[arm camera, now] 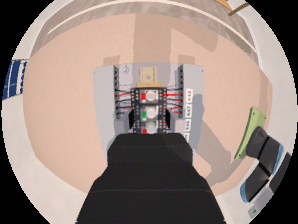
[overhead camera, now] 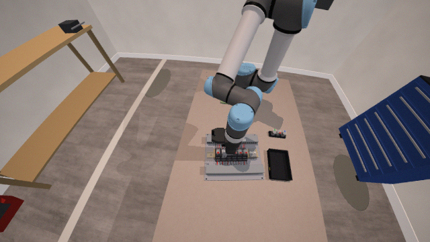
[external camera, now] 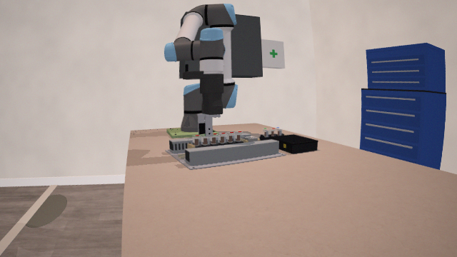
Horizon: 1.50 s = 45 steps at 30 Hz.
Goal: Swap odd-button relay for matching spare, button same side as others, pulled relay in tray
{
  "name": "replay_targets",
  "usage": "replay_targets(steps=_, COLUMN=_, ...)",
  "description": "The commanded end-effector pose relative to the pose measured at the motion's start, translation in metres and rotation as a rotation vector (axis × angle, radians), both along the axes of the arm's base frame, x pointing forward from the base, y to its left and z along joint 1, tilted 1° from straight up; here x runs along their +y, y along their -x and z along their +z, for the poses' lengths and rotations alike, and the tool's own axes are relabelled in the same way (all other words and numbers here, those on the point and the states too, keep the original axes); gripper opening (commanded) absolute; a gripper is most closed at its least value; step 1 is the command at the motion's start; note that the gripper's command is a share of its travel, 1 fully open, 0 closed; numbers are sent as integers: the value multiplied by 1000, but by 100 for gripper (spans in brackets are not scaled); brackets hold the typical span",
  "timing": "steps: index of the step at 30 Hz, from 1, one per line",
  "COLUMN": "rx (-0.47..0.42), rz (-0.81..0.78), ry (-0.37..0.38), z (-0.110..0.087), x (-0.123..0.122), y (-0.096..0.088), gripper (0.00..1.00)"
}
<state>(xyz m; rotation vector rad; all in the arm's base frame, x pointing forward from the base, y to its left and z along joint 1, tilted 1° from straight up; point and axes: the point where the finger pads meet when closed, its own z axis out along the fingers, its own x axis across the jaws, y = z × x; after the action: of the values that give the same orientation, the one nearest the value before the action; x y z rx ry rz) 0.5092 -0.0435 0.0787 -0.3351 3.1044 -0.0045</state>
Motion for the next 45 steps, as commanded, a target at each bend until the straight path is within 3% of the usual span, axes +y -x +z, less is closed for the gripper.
replay_targets(steps=1, rx=-4, rz=0, ry=1, z=-2, x=0, y=-1, gripper=100)
replay_targets(steps=45, rx=-4, rz=0, ry=1, z=8, x=0, y=-1, gripper=100)
